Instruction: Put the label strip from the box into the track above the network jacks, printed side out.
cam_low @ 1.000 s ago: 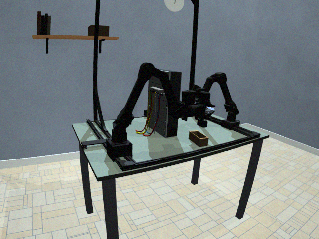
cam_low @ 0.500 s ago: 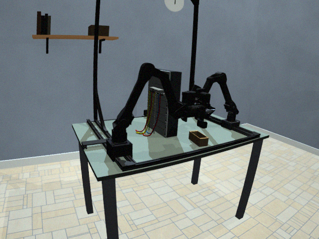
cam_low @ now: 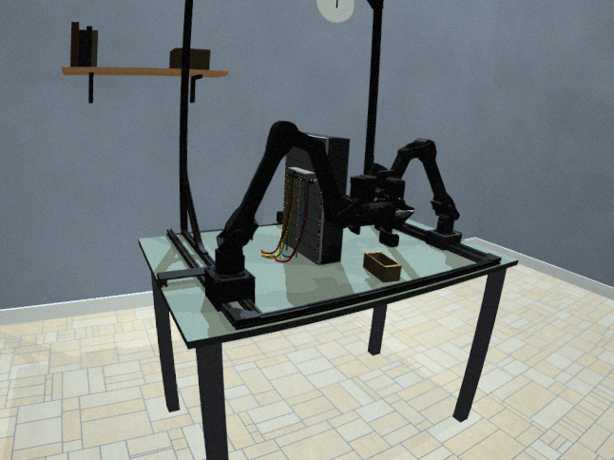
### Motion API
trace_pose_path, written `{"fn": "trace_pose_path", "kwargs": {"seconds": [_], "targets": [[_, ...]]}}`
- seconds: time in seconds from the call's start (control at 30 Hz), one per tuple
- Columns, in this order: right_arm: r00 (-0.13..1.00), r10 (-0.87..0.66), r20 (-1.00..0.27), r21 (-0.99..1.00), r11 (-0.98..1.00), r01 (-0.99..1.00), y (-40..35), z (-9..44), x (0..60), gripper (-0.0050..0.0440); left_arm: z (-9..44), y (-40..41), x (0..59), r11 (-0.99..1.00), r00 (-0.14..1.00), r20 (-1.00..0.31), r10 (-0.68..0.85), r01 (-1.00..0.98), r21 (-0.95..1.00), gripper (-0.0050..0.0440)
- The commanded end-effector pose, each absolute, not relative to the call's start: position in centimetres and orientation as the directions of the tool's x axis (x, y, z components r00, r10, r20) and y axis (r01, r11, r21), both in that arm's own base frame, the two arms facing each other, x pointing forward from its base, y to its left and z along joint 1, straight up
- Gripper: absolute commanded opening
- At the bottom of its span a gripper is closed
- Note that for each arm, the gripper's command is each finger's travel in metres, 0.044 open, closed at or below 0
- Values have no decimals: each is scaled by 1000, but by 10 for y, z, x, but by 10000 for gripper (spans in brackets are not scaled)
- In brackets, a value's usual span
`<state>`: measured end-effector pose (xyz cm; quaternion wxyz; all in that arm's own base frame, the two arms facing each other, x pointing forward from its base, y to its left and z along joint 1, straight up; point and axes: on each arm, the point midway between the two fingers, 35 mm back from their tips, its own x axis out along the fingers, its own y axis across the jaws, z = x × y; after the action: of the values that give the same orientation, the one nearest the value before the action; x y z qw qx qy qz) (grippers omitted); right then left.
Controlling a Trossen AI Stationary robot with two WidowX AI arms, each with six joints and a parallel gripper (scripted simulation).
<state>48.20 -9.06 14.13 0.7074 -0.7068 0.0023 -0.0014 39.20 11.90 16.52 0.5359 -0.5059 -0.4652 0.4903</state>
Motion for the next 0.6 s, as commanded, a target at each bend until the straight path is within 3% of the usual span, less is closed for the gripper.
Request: {"fn": "trace_pose_path", "kwargs": {"seconds": [0.0, 0.13, 0.17, 0.27, 0.4, 0.57], "targets": [[1000, -5, 28, -1000, -7, 28, -91, 153, 486, -3, 176, 118, 390, 2, 84, 0, 996, -19, -1000, -50], [1000, -5, 28, -1000, -7, 28, -91, 153, 486, -4, 176, 118, 390, 2, 84, 0, 996, -19, -1000, -50], [1000, -5, 28, -1000, -7, 28, -91, 153, 486, -5, 176, 118, 390, 2, 84, 0, 996, -19, -1000, 24], [1000, -5, 28, -1000, -7, 28, -91, 153, 486, -20, 176, 118, 390, 2, 84, 0, 996, -19, -1000, 85], [1000, -5, 28, -1000, -7, 28, -91, 153, 486, -50, 176, 118, 390, 2, 84, 0, 996, -19, -1000, 85], [1000, -5, 28, -1000, -7, 28, -91, 153, 486, -50, 176, 118, 390, 2, 84, 0, 996, -19, -1000, 85]]}}
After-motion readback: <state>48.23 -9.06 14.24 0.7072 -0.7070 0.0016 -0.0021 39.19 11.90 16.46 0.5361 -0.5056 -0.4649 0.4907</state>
